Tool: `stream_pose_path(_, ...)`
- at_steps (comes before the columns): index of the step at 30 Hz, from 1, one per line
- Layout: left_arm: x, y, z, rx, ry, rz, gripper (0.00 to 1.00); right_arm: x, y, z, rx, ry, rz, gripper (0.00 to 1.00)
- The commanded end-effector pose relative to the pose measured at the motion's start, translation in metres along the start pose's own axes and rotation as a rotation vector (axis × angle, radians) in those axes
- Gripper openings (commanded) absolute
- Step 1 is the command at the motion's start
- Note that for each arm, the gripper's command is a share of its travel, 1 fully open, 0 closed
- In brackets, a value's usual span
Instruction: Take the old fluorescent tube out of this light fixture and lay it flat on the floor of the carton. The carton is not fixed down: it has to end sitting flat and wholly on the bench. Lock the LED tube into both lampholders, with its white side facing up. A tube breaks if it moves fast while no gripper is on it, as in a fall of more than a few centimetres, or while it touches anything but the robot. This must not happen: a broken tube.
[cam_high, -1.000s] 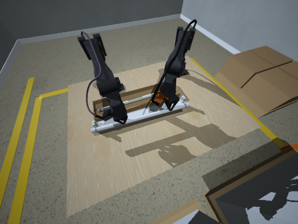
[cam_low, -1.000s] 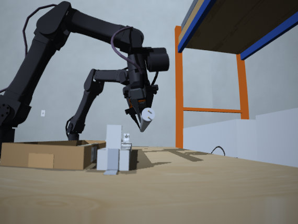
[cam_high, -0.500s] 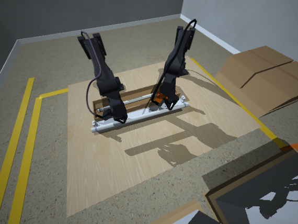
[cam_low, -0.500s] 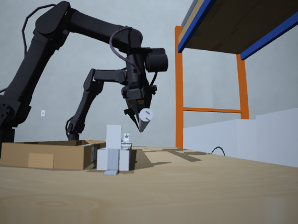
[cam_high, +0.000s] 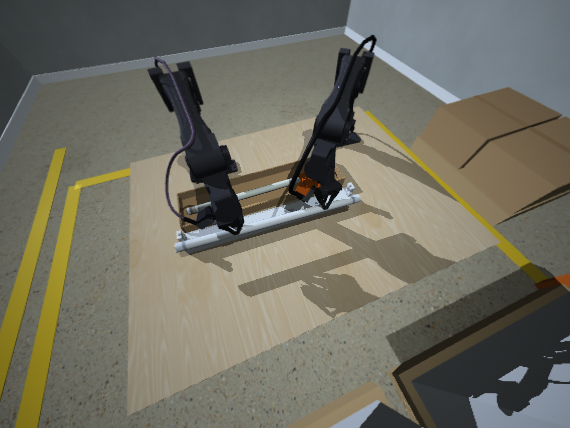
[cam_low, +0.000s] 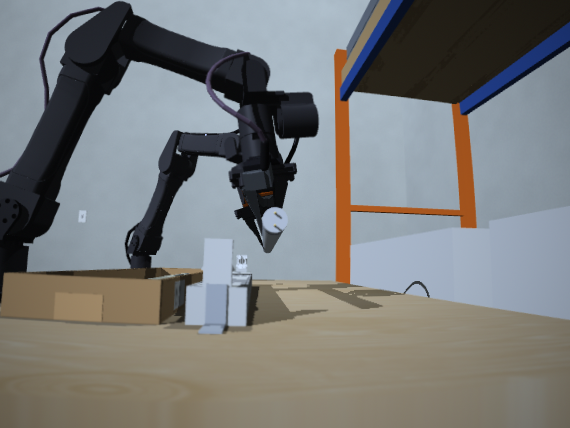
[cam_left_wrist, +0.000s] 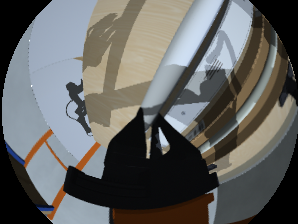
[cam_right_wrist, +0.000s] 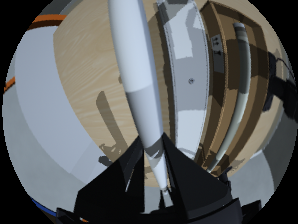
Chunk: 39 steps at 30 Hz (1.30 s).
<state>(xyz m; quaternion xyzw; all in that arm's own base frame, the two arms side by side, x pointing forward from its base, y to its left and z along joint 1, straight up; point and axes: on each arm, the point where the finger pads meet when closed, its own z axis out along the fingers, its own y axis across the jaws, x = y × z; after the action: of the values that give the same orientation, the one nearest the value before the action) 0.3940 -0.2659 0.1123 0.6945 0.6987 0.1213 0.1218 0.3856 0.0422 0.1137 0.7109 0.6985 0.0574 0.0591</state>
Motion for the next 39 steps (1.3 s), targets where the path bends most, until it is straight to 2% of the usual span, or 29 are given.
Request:
stream_pose_path(1, -0.008, 0.015, -0.028, -0.062, -0.052, -0.021, 0.11, -0.004, 0.010, -0.021, -0.054, -0.001, 0.007, 0.11)
stream_pose_path(3, -0.001, 0.018, -0.028, -0.057, -0.044, -0.033, 0.11, 0.000, 0.011, -0.024, -0.057, 0.011, 0.004, 0.11)
stream_pose_path(5, -0.008, 0.020, -0.028, -0.081, -0.056, -0.029, 0.11, 0.001, 0.020, -0.023, -0.096, 0.008, 0.006, 0.11)
stream_pose_path(8, -0.009, 0.010, -0.024, -0.063, -0.049, -0.016, 0.11, 0.003, -0.004, -0.005, -0.022, -0.002, -0.003, 0.11)
stream_pose_path(9, -0.009, 0.008, -0.023, -0.056, -0.049, -0.014, 0.11, 0.004, -0.001, -0.012, -0.027, 0.001, -0.006, 0.11)
stream_pose_path(12, -0.005, 0.007, -0.018, -0.046, -0.040, -0.021, 0.11, 0.003, -0.001, -0.010, -0.025, 0.009, -0.002, 0.11)
stream_pose_path(14, -0.009, 0.006, -0.021, -0.051, -0.046, -0.015, 0.11, 0.005, -0.008, -0.009, -0.006, 0.005, -0.007, 0.11)
stream_pose_path(19, -0.010, 0.017, -0.033, -0.086, -0.070, -0.029, 0.11, 0.000, 0.006, -0.019, -0.061, 0.011, 0.002, 0.11)
stream_pose_path(21, -0.010, 0.008, -0.026, -0.066, -0.055, -0.018, 0.11, 0.000, -0.005, -0.006, -0.027, 0.007, -0.001, 0.11)
stream_pose_path(22, -0.006, 0.000, -0.018, -0.043, -0.035, -0.012, 0.11, 0.002, -0.005, -0.010, -0.021, 0.007, -0.004, 0.11)
stream_pose_path(23, -0.010, 0.007, -0.023, -0.059, -0.054, -0.017, 0.11, 0.001, 0.000, -0.016, -0.034, 0.009, -0.003, 0.11)
stream_pose_path(25, -0.010, 0.010, -0.029, -0.070, -0.062, -0.023, 0.11, 0.002, -0.008, -0.012, -0.013, 0.005, -0.006, 0.11)
stream_pose_path(31, -0.007, 0.002, -0.021, -0.055, -0.040, -0.017, 0.11, 0.005, -0.012, -0.007, -0.005, 0.002, -0.009, 0.11)
stream_pose_path(35, -0.009, 0.006, -0.027, -0.067, -0.055, -0.023, 0.11, 0.004, -0.007, -0.013, -0.026, 0.002, -0.013, 0.11)
stream_pose_path(37, -0.006, 0.014, -0.031, -0.081, -0.062, -0.040, 0.11, 0.006, 0.005, -0.019, -0.073, 0.016, -0.010, 0.11)
stream_pose_path(39, -0.008, 0.009, -0.028, -0.072, -0.056, -0.030, 0.11, 0.007, -0.008, -0.008, -0.031, 0.011, -0.014, 0.11)
